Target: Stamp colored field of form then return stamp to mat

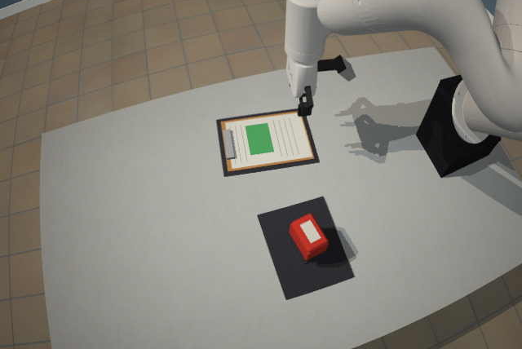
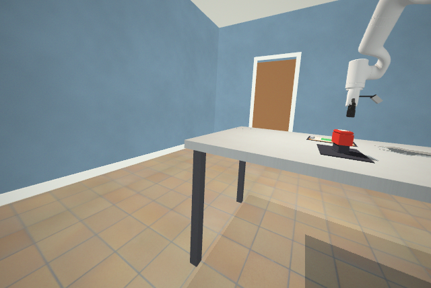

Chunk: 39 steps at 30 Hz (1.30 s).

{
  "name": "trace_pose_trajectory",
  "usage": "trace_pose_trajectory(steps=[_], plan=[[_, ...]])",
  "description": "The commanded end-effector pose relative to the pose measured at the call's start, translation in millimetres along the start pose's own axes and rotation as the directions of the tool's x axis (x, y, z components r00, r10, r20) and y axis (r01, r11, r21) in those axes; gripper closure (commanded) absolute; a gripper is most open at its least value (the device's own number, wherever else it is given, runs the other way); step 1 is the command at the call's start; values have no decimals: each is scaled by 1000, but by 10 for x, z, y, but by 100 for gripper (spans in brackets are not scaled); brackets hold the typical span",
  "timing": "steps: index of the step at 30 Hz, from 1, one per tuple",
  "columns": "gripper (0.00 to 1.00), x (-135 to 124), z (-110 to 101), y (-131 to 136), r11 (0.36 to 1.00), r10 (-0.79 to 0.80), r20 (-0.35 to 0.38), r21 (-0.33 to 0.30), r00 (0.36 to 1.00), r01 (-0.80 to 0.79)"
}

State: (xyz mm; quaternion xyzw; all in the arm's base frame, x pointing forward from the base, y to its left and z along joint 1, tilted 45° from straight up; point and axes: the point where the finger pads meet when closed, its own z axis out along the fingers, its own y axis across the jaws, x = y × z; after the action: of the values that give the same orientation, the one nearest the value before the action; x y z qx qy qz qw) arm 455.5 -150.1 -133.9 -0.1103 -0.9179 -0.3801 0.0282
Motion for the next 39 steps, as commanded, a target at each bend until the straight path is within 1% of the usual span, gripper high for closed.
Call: trace_pose_trajectory(steps=[1, 20, 26, 29, 32, 35, 39], plan=[[0, -8, -9, -2, 1000, -1, 2, 1, 1000, 1], [0, -8, -9, -2, 1000, -1, 2, 1, 1000, 1], [0, -9, -17, -1, 1000, -31, 2, 1, 1000, 31], [0, -11, -36, -1, 994, -108, 2, 1, 994, 108], [0, -15, -71, 0, 970, -244, 2, 0, 970, 244], [0, -20, -120, 1, 905, -425, 3, 0, 905, 425], [0, -27, -201, 3, 806, -592, -3, 0, 806, 592]])
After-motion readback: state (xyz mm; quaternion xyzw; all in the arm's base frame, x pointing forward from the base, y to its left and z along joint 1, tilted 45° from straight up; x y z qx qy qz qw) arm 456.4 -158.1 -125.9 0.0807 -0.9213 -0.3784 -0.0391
